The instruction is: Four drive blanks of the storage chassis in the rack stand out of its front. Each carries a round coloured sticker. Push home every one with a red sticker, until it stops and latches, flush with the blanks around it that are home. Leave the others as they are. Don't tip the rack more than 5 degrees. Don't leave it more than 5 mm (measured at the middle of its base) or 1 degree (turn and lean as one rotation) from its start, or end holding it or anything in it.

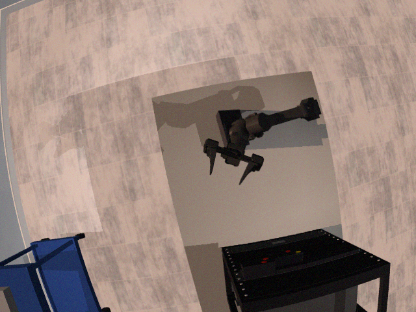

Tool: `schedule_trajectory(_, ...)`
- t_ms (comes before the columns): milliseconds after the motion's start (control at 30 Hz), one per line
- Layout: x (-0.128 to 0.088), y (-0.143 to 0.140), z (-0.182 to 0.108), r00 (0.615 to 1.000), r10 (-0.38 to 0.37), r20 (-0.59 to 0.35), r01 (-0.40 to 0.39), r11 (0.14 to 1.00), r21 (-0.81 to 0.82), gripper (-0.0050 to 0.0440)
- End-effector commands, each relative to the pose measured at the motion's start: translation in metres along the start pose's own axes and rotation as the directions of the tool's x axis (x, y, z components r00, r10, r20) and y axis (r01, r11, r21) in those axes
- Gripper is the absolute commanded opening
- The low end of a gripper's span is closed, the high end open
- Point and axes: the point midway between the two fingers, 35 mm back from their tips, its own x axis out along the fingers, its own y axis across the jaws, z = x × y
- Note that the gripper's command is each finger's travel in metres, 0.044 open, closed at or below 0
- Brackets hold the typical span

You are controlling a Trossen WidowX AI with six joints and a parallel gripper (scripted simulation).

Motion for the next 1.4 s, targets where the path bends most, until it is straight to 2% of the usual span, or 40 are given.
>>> schedule_trajectory(0, 0.001, -0.002, -0.004, 1.000, -0.005, -0.005, 0.005, 1.000, 0.002, 0.0440)
schedule_trajectory(633, 0.002, -0.004, -0.003, 1.000, -0.014, 0.003, 0.013, 0.996, 0.091, 0.0440)
schedule_trajectory(1367, 0.007, -0.013, -0.001, 0.999, -0.040, 0.026, 0.029, 0.937, 0.348, 0.0440)
